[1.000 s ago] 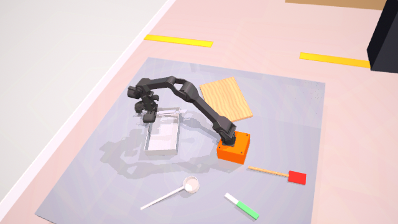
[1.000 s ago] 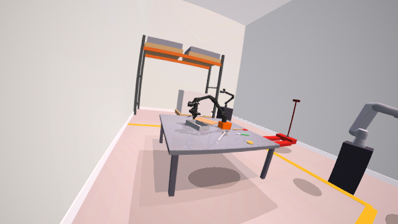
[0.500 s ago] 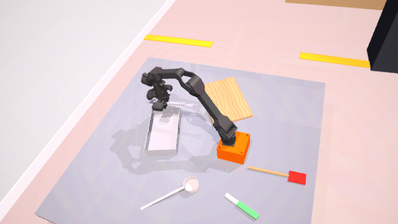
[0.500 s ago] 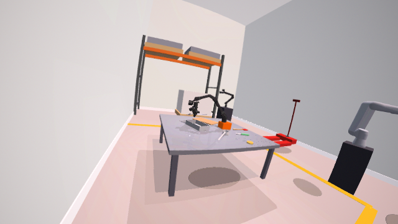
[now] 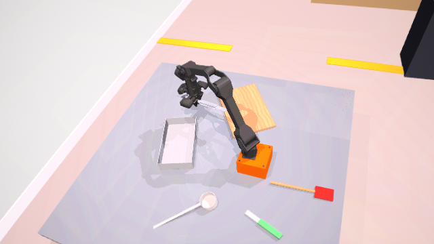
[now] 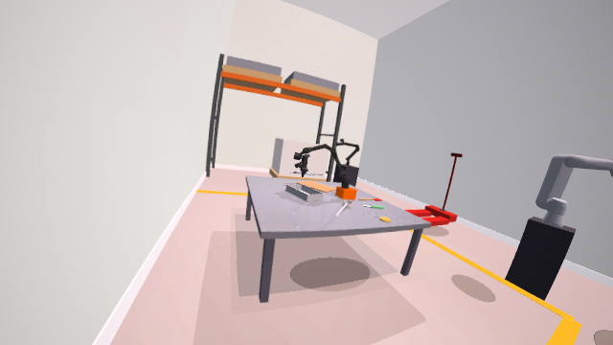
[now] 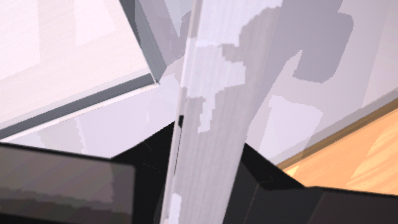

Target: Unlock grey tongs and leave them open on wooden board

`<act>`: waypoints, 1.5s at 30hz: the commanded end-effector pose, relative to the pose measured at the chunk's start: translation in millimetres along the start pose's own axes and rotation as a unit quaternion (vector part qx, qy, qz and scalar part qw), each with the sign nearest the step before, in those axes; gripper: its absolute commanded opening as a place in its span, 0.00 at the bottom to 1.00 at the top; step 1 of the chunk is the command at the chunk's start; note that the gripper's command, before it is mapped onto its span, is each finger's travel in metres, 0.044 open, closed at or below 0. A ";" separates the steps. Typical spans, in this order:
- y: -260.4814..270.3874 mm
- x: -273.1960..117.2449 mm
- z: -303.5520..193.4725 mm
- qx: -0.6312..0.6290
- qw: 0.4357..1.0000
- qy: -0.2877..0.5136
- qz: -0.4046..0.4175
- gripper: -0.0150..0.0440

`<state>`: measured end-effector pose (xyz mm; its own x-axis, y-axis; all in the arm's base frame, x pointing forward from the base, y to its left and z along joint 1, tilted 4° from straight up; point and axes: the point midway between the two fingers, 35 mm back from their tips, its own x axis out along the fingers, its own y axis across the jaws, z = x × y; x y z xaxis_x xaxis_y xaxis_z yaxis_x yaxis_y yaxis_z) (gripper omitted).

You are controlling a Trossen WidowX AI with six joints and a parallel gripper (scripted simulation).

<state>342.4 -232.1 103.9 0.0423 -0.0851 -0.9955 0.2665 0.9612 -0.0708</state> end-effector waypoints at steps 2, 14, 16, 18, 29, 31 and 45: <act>-29.8 -7.6 -20.7 0.052 0.999 -0.004 -0.002 0.00; -61.2 -8.7 -45.6 0.107 0.994 -0.003 -0.003 0.00; -71.2 -8.6 -54.6 0.126 0.992 -0.003 -0.004 0.00; -80.8 -8.7 -64.0 0.144 0.990 -0.002 -0.004 0.00; -125.7 -8.6 -119.6 0.244 0.970 -0.001 -0.006 0.00; -132.6 -8.7 -130.4 0.262 0.965 0.000 -0.007 0.00; -166.7 -9.1 -205.4 0.380 0.925 0.001 -0.011 0.00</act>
<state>114.4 -337.9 109.8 0.0232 -0.0940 -0.9953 0.8401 0.5415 -0.0316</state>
